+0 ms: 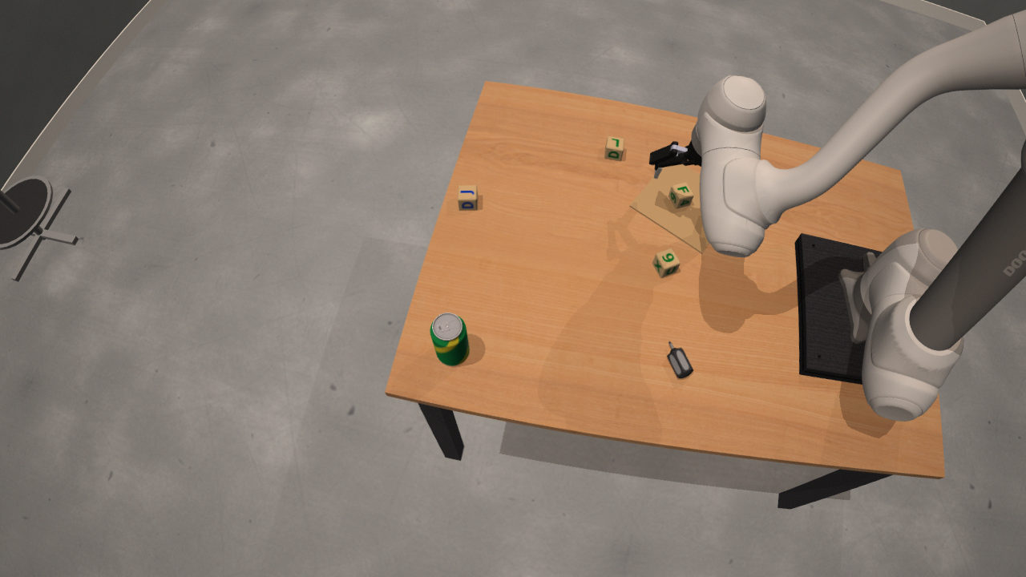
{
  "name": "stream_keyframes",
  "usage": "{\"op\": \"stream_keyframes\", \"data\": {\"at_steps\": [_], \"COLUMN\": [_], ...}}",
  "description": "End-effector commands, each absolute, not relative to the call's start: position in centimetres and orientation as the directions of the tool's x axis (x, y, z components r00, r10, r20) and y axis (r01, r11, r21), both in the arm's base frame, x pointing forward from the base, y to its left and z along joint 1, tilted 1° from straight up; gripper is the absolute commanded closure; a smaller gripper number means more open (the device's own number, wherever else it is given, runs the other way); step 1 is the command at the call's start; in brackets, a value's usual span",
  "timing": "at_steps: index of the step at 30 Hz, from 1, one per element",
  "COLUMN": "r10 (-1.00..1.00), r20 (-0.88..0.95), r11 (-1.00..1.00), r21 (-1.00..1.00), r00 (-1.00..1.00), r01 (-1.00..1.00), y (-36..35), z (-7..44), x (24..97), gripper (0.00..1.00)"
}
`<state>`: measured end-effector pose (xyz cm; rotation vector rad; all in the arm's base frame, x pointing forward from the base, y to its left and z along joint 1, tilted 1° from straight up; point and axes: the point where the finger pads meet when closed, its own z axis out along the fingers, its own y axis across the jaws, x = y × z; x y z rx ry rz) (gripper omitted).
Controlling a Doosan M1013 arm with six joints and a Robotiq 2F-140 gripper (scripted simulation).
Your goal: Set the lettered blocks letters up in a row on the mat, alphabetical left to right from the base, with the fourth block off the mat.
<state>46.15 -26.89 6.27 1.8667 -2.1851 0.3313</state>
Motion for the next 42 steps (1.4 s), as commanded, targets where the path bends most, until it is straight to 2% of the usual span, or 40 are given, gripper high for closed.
{"op": "stream_keyframes", "data": {"at_steps": [1,10,13,24,42], "r10": [-0.932,-0.932,-0.931,-0.932,-0.932], "r20": [0.331,0.331,0.331,0.331,0.331], "r11": [0.154,0.154,0.155,0.154,0.154], "r21": [-0.013,-0.013,-0.012,-0.013,-0.013], "r00": [-0.15,-0.15,-0.15,-0.15,-0.15], "r01": [-0.988,-0.988,-0.988,-0.988,-0.988], "y": [-26.9,-27.0,-31.0,-40.2,-40.3], "z": [6.3,6.3,6.6,6.1,6.1], "x": [46.2,46.4,51.5,61.1,61.3], "gripper": [0.0,0.0,0.0,0.0,0.0]}}
